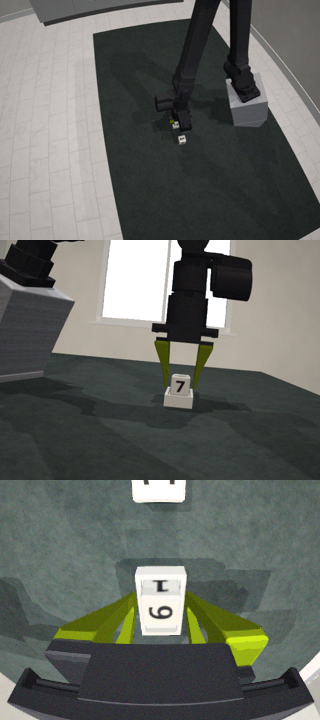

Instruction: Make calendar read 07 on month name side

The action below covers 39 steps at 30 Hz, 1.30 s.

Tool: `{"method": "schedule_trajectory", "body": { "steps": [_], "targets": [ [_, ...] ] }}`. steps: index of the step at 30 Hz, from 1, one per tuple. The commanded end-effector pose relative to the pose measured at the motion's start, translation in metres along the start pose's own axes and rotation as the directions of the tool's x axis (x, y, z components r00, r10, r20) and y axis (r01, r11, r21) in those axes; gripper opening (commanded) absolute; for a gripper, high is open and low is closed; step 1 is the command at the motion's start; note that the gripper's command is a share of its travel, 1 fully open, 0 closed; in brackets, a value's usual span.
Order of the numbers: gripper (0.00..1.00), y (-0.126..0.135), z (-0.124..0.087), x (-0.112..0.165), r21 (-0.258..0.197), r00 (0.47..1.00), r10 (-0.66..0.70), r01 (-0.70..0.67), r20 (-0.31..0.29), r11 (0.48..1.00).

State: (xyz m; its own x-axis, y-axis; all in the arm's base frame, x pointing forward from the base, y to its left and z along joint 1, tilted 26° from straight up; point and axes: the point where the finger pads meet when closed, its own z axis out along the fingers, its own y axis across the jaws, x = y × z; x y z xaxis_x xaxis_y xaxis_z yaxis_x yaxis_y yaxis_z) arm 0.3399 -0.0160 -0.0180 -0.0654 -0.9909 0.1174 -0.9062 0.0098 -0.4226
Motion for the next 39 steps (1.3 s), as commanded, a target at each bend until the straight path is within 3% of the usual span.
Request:
{"method": "schedule_trajectory", "body": {
  "steps": [1,37,38,39],
  "targets": [
    [0.45,-0.0102,-0.0022,0.0019,0.031,1.000,-0.002,0.002,0.002,1.000],
    [0.45,-0.0085,-0.0025,0.0021,0.024,1.000,-0.002,0.002,0.002,1.000],
    [0.26,-0.0085,-0.0025,0.0021,0.024,1.000,-0.002,0.002,0.002,1.000],
    [0.26,-0.0085,-0.0025,0.0021,0.024,1.000,-0.001,0.001,0.002,1.000]
  ]
}}
